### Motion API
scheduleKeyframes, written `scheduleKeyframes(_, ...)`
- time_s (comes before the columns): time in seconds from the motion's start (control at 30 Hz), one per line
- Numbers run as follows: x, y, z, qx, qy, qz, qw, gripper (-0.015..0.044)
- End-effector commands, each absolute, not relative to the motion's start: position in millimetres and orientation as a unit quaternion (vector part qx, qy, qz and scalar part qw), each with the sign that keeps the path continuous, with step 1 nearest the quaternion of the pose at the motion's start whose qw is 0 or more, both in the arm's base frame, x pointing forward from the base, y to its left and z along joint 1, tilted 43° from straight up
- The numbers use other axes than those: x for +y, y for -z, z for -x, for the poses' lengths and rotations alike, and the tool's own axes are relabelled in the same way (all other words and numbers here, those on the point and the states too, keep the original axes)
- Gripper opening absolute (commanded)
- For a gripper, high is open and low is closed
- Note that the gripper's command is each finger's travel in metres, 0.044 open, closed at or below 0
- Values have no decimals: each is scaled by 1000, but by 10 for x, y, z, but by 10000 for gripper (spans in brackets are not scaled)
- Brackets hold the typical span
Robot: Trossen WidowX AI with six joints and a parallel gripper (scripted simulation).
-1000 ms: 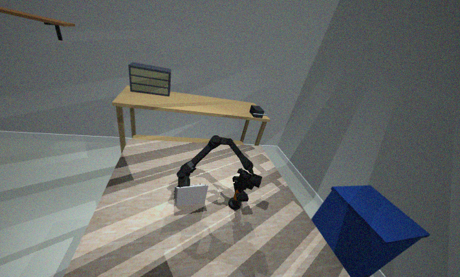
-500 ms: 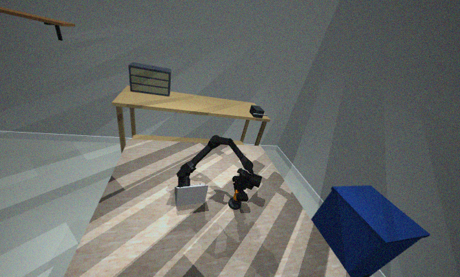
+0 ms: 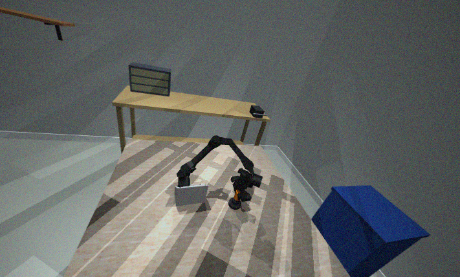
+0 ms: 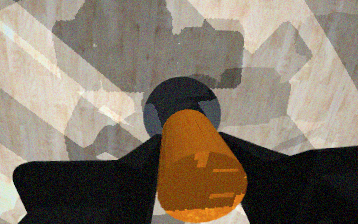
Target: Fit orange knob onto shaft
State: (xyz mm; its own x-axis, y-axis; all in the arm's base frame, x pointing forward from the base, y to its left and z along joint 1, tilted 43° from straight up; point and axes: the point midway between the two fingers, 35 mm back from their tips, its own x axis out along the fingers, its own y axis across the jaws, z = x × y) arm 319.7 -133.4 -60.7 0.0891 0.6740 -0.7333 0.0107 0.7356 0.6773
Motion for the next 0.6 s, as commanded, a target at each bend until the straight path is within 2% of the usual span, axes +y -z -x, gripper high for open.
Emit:
scheduleKeyframes(0.0, -1344, 627, -3188, 628, -244, -268, 688, 0)
scheduleKeyframes(0.57, -1350, 576, -3188, 628, -244, -268, 688, 0)
